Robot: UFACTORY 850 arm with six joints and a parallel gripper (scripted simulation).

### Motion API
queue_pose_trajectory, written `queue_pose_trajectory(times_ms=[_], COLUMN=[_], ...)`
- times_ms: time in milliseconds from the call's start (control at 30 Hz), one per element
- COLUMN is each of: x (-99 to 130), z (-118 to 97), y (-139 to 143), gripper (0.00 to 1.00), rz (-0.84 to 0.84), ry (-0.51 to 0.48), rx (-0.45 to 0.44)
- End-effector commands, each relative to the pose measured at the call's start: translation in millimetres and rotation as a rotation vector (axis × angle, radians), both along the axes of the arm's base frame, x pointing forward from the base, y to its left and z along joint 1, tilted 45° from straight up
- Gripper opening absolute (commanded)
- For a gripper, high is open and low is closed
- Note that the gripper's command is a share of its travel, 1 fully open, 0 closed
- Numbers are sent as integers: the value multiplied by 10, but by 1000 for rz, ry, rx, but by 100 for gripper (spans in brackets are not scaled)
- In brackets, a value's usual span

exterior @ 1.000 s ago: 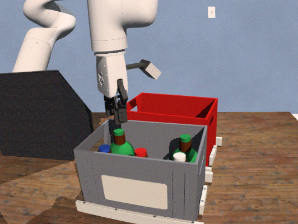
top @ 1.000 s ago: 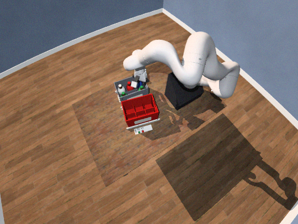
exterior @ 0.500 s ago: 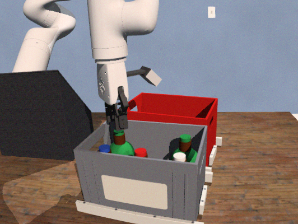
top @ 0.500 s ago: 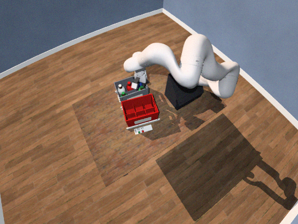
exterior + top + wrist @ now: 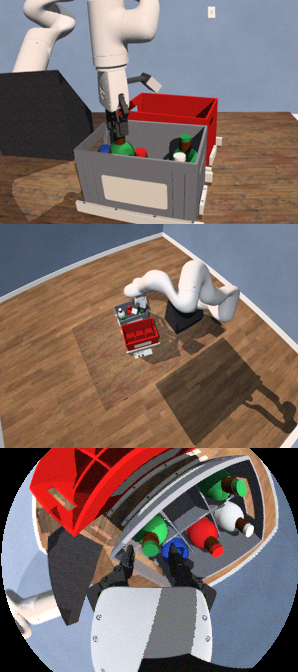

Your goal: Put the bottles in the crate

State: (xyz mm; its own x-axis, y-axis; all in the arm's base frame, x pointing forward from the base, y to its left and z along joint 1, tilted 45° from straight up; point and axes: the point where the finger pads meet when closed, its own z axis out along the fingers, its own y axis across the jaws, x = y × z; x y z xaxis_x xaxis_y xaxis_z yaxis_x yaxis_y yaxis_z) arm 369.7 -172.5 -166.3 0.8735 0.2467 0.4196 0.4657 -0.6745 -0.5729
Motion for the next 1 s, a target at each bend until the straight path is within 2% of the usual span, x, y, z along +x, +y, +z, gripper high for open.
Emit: queue_pose_trajectory(times_ms=[0,533,967], x=[16,41,41], z=[-43,-170,-170], y=[36,161,161], gripper=[65,65,65], rz=[-1,-1,-1], ry=[-1,-1,-1], rx=[-1,-1,-1])
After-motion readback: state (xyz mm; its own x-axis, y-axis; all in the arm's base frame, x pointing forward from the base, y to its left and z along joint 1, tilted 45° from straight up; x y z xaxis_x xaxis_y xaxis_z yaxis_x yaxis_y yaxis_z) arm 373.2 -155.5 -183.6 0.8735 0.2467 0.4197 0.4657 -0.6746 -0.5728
